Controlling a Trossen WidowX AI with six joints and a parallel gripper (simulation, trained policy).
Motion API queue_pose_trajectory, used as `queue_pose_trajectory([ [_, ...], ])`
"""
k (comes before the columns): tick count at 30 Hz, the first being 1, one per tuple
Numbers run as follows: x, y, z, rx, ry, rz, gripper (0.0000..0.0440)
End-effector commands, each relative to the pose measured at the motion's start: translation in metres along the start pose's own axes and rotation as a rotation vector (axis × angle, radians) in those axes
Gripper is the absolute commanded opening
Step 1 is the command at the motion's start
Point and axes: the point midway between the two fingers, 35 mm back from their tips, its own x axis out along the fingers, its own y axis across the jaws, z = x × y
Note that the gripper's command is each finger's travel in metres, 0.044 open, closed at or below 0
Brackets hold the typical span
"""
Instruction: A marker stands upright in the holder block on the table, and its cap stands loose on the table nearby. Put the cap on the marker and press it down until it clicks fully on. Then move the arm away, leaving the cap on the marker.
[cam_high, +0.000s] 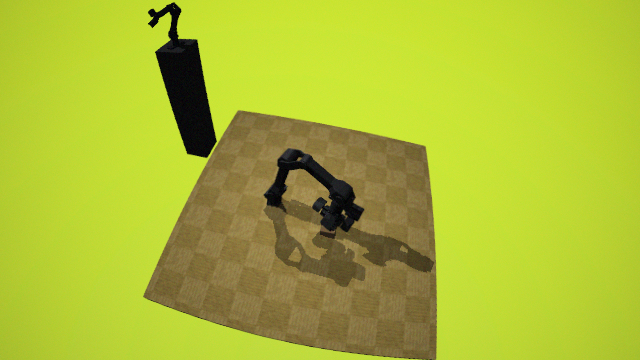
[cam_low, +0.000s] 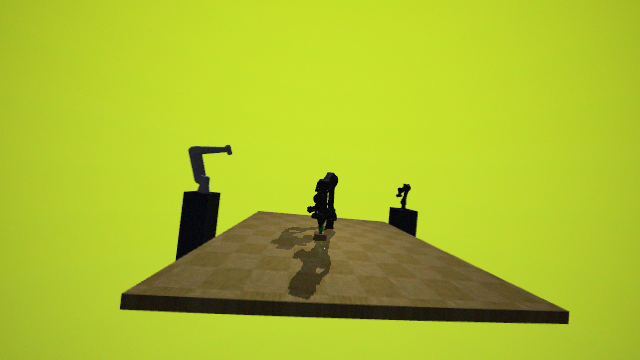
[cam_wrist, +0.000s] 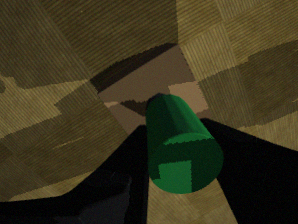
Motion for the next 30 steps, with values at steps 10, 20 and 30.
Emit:
queue_pose_trajectory([
  [10,0.026,-0.011,0.001,-0.030,-0.004,-0.071,0.0176],
  [20,0.027,-0.021,0.002,-0.042,0.003,-0.101,0.0260],
  [30,0.023,-0.020,0.002,-0.050,0.013,-0.060,0.0440],
])
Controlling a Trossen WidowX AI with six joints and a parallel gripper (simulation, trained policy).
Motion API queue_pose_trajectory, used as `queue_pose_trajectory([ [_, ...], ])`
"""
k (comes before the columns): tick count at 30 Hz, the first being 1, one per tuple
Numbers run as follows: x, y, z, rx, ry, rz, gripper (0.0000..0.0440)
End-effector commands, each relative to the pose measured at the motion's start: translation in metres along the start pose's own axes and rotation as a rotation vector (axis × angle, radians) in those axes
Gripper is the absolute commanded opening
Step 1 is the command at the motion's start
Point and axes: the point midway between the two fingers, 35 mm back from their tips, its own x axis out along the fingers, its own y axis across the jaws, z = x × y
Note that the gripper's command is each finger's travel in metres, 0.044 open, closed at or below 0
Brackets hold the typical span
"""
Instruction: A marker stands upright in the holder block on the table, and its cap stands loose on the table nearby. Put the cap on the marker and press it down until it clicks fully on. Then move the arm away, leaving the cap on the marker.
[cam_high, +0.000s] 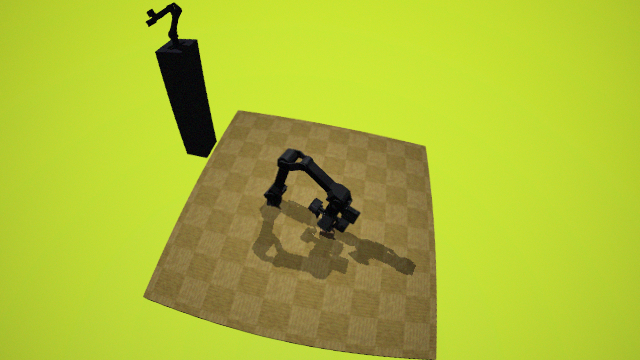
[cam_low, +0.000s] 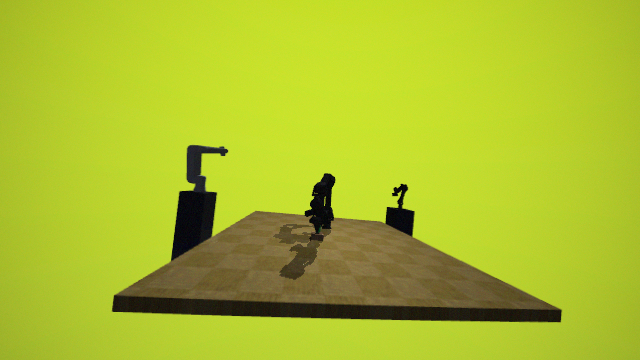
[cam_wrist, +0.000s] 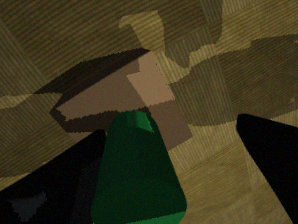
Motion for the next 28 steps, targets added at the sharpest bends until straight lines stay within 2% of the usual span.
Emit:
queue_pose_trajectory([
  [1,-0.003,-0.001,0.000,-0.007,0.007,0.023,0.0440],
  [22,-0.060,0.001,0.004,-0.005,-0.001,0.182,0.0435],
  [25,-0.065,0.000,0.005,-0.010,-0.003,0.192,0.0414],
  [28,-0.068,-0.003,0.007,-0.019,-0.007,0.194,0.0363],
])
